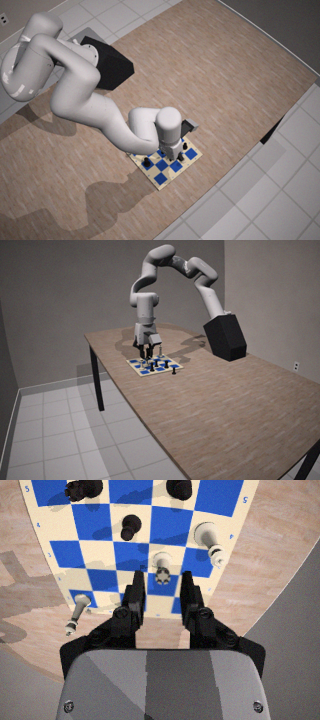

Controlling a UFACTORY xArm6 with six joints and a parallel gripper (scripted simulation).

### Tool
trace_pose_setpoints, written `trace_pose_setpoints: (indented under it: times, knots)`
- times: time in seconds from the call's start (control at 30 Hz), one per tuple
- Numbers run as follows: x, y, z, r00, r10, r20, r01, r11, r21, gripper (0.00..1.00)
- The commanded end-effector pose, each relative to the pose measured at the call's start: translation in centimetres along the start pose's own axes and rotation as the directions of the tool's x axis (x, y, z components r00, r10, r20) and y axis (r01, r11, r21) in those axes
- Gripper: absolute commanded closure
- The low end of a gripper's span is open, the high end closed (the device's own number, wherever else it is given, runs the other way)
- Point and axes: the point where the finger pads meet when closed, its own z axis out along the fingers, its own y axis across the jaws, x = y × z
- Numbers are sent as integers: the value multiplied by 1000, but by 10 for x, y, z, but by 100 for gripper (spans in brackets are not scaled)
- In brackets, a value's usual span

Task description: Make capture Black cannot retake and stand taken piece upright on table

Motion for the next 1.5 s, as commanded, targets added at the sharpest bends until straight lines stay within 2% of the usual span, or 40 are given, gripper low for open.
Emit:
trace_pose_setpoints:
  times: [0.0, 0.47, 1.13, 1.47]
  knots:
    - [0, 2, -1, 1000, 1, -1, -1, 1000, -4, 63]
    - [0, 2, 0, 1000, 1, -1, -1, 1000, -4, 63]
    - [0, 2, 27, 1000, 1, -1, -1, 1000, -4, 63]
    - [0, 2, 30, 1000, 1, -1, -1, 1000, -4, 63]
